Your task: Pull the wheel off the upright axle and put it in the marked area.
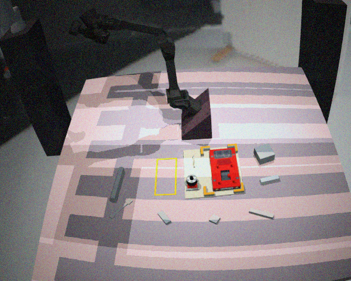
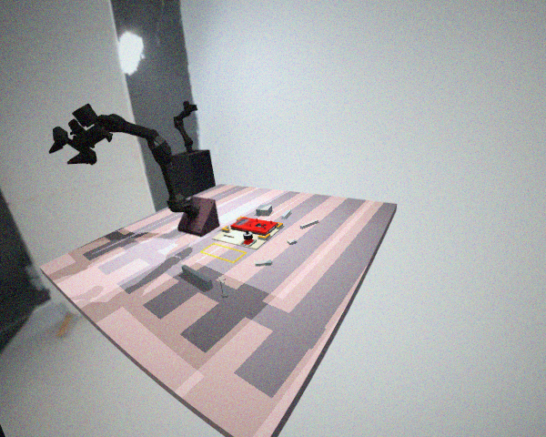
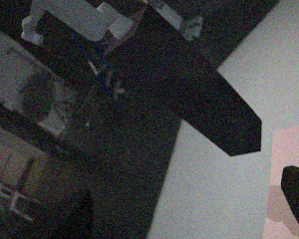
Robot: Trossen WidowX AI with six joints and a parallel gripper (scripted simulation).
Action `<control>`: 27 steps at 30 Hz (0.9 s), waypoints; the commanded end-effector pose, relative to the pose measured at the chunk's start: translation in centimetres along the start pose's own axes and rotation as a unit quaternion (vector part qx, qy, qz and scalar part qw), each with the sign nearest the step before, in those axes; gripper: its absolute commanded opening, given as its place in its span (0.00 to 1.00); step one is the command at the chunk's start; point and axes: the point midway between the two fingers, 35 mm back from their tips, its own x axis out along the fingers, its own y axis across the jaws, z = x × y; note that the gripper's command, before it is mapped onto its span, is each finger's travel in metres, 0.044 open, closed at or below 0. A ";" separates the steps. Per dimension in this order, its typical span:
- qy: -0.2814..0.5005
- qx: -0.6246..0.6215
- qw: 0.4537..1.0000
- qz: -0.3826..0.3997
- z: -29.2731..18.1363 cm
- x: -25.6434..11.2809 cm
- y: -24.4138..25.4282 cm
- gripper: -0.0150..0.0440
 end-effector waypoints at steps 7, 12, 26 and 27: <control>0.073 -0.006 0.997 -0.013 -5.0 2.2 -0.3 0.76; 0.163 -0.022 0.986 -0.024 -11.9 3.5 -0.7 0.76; 0.388 -0.099 0.915 -0.044 -30.1 -0.7 -2.6 0.76; 0.401 -0.105 0.909 -0.048 -31.3 -1.4 -2.9 0.76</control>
